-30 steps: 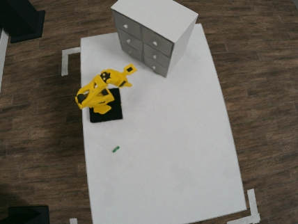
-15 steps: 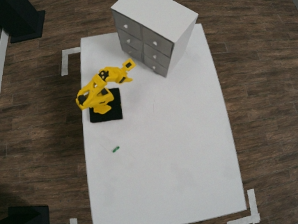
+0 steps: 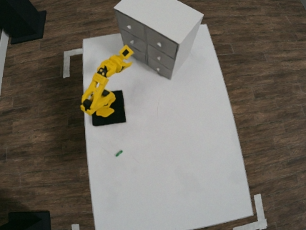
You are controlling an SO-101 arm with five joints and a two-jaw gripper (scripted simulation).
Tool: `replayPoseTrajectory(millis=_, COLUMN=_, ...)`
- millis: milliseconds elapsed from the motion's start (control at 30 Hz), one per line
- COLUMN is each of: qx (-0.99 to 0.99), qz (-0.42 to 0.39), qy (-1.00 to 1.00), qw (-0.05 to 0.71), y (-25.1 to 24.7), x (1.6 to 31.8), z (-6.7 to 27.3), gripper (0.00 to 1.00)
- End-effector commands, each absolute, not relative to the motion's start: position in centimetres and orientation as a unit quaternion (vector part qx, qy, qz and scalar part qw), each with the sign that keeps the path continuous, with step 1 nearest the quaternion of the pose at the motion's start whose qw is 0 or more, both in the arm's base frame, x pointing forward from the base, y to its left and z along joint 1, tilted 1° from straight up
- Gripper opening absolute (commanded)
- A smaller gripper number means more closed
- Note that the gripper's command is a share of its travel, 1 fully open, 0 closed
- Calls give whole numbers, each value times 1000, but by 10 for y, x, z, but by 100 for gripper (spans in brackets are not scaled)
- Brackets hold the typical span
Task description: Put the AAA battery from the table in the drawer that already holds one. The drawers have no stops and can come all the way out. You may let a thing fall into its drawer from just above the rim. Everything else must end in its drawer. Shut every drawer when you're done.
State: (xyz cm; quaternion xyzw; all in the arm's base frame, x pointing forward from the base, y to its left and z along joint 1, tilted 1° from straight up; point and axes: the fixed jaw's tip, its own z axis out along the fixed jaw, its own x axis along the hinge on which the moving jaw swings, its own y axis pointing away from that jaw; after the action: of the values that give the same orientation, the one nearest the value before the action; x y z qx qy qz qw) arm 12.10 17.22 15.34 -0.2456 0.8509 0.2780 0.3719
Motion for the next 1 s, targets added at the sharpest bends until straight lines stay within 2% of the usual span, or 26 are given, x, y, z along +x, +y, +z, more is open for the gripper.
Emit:
replayPoseTrajectory(millis=0, qx=-242, qz=343, qy=826, qw=377, y=197, x=112, z=168, gripper=21)
replayPoseTrajectory(millis=167, qx=-237, qz=428, qy=791, qw=366, y=220, x=90, z=189, gripper=21)
replayPoseTrajectory(millis=967, qx=-236, qz=429, qy=791, qw=367, y=224, x=92, z=187, gripper=21)
